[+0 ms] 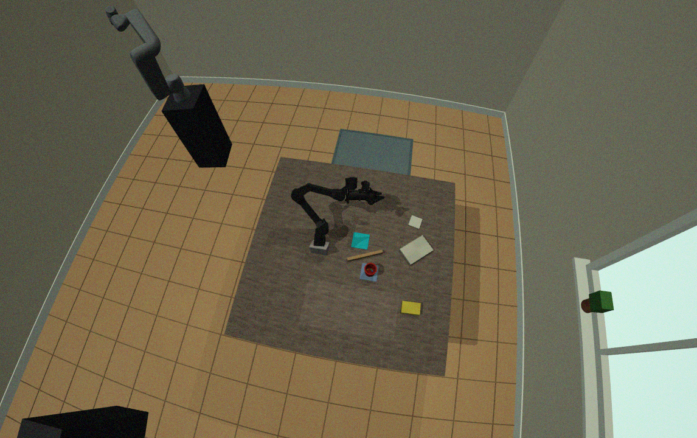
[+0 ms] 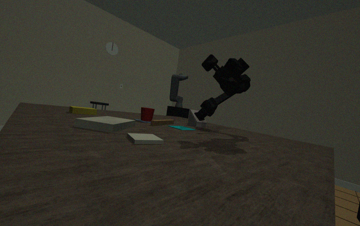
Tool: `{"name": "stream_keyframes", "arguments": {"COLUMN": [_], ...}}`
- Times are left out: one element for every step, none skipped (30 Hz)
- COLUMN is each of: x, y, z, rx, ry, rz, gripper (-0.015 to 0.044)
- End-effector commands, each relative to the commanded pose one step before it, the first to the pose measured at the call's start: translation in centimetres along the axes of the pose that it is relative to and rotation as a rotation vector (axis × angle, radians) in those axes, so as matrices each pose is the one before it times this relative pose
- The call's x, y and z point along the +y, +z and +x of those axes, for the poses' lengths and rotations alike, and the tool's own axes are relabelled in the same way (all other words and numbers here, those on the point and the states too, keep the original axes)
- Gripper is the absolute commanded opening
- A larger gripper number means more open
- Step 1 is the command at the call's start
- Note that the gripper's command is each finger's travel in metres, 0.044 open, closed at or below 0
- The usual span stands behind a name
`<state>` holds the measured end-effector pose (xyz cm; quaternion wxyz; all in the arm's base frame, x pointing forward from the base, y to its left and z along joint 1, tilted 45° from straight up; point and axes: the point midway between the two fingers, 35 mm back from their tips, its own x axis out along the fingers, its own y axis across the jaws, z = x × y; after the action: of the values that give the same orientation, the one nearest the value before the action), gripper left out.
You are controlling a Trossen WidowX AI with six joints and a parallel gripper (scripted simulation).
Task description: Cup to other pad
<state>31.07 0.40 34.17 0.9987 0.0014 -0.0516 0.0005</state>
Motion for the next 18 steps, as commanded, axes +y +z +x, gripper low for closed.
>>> {"name": "stream_keyframes", "arguments": {"x": [-0.062, -0.187, -0.310, -0.426, -0.530, -0.616, -0.580, -0.436, -0.256, -0.237, -0.544, -0.555, -0.471, -0.367, -0.213, -0.175, -0.196, -0.192], "y": [-0.128, -0.386, -0.648, -0.914, -1.185, -1.463, -1.496, -1.234, -0.890, -0.966, -1.503, -1.605, -1.428, -1.159, -0.821, -0.866, -1.056, -1.157], "z": [0.084, 0.250, 0.413, 0.574, 0.733, 0.890, 0.906, 0.755, 0.640, 0.756, 0.954, 1.003, 0.889, 0.722, 0.554, 0.620, 0.742, 0.799], "rx": [0.00617, 0.01857, 0.03110, 0.04382, 0.05674, 0.06975, 0.07096, 0.05826, 0.04519, 0.05077, 0.06431, 0.06698, 0.05812, 0.04609, 0.03449, 0.03782, 0.04422, 0.04591], "ry": [-0.00157, -0.00455, -0.00701, -0.00860, -0.00890, -0.00748, -0.00364, 0.00008, 0.00748, 0.01475, 0.00978, 0.01390, 0.01539, 0.01459, 0.01572, 0.02239, 0.02958, 0.03523], "rz": [-0.0052, -0.0153, -0.0251, -0.0343, -0.0426, -0.0498, -0.0479, -0.0375, -0.0313, -0.0365, -0.0244, -0.0226, -0.0173, -0.0122, -0.0138, -0.0198, -0.0225, -0.0226], "gripper": [0.0374, 0.0347, 0.0321, 0.0295, 0.0269, 0.0242, 0.0216, 0.0190, 0.0164, 0.0148, 0.0148, 0.0148, 0.0148, 0.0148, 0.0148, 0.0148, 0.0148, 0.0148]}}
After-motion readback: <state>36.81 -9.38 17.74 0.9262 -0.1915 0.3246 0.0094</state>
